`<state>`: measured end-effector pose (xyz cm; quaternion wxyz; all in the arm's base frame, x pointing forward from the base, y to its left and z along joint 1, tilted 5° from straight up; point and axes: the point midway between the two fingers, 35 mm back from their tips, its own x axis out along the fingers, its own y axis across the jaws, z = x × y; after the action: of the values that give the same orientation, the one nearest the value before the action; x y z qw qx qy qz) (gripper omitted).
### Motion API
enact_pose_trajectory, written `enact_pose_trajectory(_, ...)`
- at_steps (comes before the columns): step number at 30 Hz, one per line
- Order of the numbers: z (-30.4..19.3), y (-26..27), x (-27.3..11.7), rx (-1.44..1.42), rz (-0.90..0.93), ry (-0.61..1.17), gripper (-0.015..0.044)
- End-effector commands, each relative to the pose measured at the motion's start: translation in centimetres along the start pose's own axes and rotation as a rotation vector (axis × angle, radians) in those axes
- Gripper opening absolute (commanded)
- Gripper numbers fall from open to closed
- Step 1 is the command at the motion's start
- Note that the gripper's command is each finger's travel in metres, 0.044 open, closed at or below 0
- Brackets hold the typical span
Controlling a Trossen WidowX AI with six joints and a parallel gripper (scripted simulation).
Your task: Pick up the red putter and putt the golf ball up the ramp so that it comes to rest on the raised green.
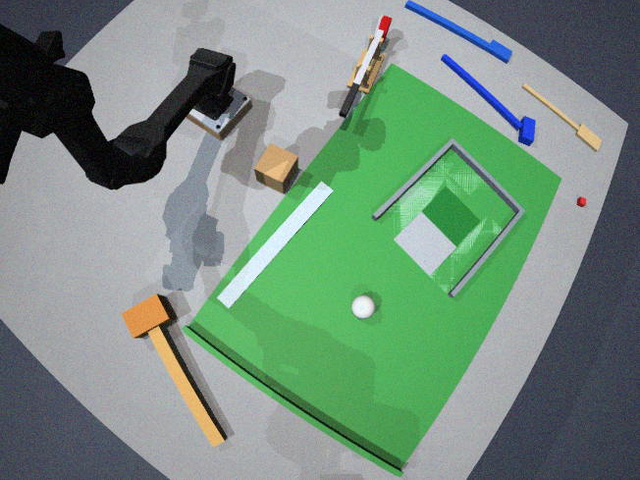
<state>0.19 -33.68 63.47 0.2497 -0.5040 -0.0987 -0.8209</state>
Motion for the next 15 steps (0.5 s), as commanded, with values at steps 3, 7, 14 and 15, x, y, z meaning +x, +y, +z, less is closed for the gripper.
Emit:
enact_pose_trajectory(3, 0.2, -1.4, 0.3, -0.029, -0.034, -0.01, 0.044)
enact_pose_trajectory(7, 1.4, -7.3, 1.2, -0.15, -0.178, -0.045, 0.044)
enact_pose_trajectory(14, 3.9, -17.0, 0.9, -0.38, -0.434, -0.079, 0.044)
enact_pose_trajectory(15, 4.4, -18.6, 0.7, -0.422, -0.479, -0.082, 0.044)
